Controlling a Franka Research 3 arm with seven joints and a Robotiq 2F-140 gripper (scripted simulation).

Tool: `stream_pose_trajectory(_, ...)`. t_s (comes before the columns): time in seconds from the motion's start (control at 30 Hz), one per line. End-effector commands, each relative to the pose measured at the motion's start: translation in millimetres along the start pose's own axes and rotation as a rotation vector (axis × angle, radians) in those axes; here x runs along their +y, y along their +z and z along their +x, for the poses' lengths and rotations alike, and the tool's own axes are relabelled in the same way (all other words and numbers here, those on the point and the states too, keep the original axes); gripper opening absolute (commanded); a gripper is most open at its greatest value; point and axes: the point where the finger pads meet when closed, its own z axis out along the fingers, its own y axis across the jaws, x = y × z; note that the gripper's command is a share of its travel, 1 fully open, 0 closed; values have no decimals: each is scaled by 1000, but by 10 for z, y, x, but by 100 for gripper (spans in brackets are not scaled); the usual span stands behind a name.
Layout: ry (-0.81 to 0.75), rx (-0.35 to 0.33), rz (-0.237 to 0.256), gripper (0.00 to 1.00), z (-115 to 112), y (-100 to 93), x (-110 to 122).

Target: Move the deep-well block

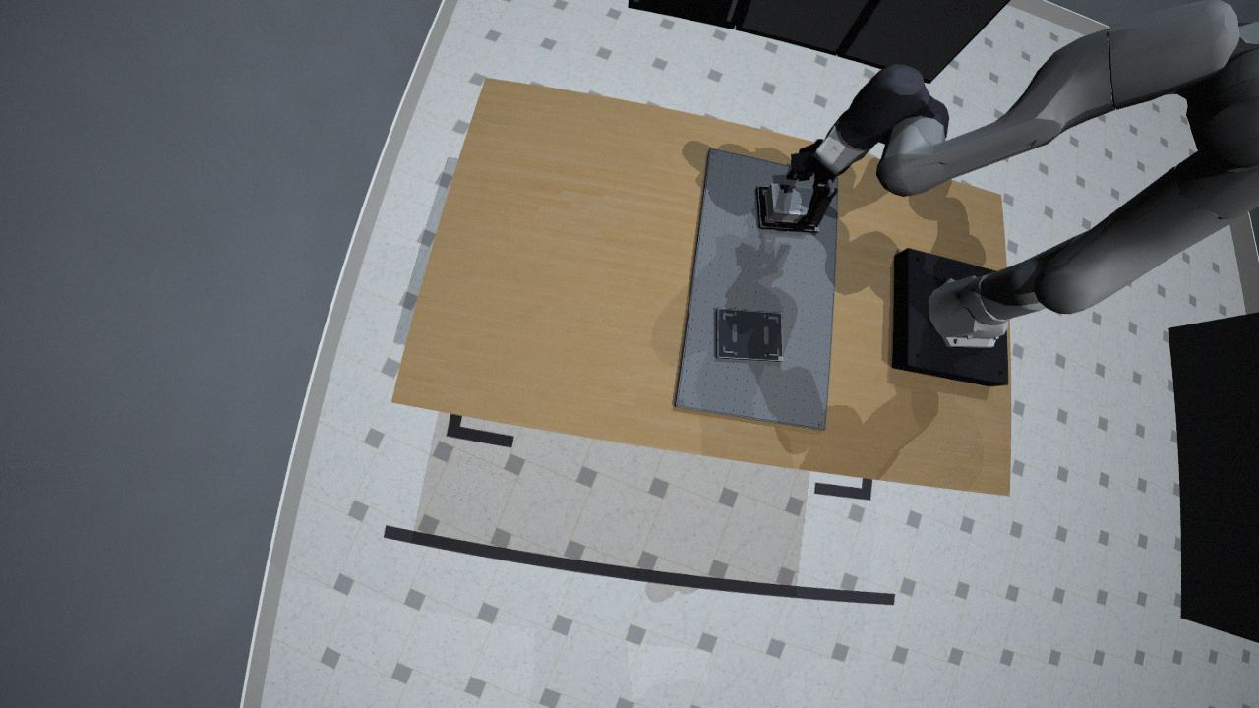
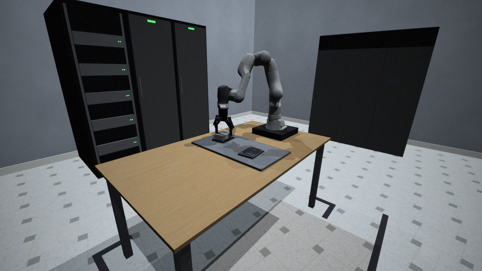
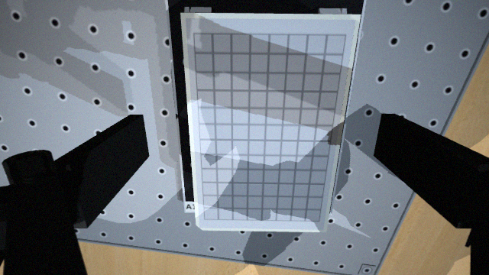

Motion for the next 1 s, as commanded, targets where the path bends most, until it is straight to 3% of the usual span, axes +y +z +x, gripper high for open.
stream_pose_trajectory(0.0, 15, 7, -6, 100, 28, 28, 11)
stream_pose_trajectory(0.73, 15, 7, -6, 100, 28, 96, 12)
stream_pose_trajectory(0.77, 15, 7, -6, 63, 28, 96, 12)
stream_pose_trajectory(0.97, 15, 7, -6, 63, 28, 96, 12)
